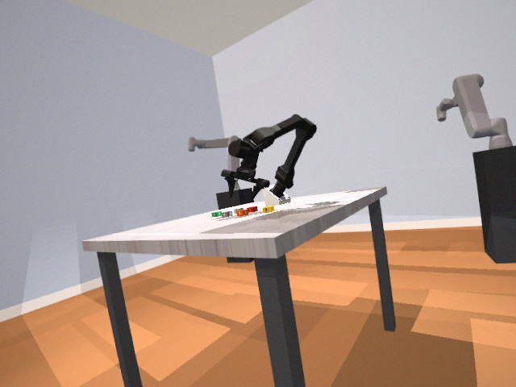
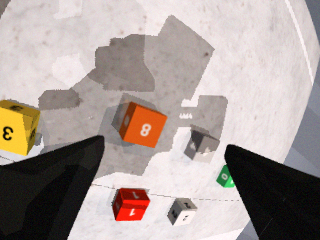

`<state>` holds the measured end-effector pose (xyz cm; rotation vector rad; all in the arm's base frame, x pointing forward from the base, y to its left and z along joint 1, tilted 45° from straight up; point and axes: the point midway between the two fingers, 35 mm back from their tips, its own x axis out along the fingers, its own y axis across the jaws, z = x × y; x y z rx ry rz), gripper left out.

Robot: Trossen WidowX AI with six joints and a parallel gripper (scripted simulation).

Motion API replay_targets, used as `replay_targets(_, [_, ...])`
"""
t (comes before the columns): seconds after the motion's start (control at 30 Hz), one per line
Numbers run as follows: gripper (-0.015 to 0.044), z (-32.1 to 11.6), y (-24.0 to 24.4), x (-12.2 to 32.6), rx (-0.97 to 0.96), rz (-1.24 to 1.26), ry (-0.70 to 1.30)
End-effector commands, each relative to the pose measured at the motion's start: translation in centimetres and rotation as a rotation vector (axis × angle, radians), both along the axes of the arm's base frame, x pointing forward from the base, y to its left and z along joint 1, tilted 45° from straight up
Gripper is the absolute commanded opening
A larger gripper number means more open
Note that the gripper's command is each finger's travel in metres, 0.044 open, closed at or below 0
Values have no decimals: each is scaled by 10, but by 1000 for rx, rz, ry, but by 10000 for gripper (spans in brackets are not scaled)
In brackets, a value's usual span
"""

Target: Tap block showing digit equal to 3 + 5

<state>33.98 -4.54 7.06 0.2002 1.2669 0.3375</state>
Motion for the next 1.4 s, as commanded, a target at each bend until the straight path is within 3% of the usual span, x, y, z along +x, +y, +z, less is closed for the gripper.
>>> replay_targets(0.0, [400,-20,-26,-21,40,23,77])
replay_targets(0.43, [400,-58,-83,-101,278,61,205])
replay_targets(0.63, [400,-46,-119,-138,396,-141,246])
replay_targets(1.37, [400,-46,-119,-143,432,-153,251])
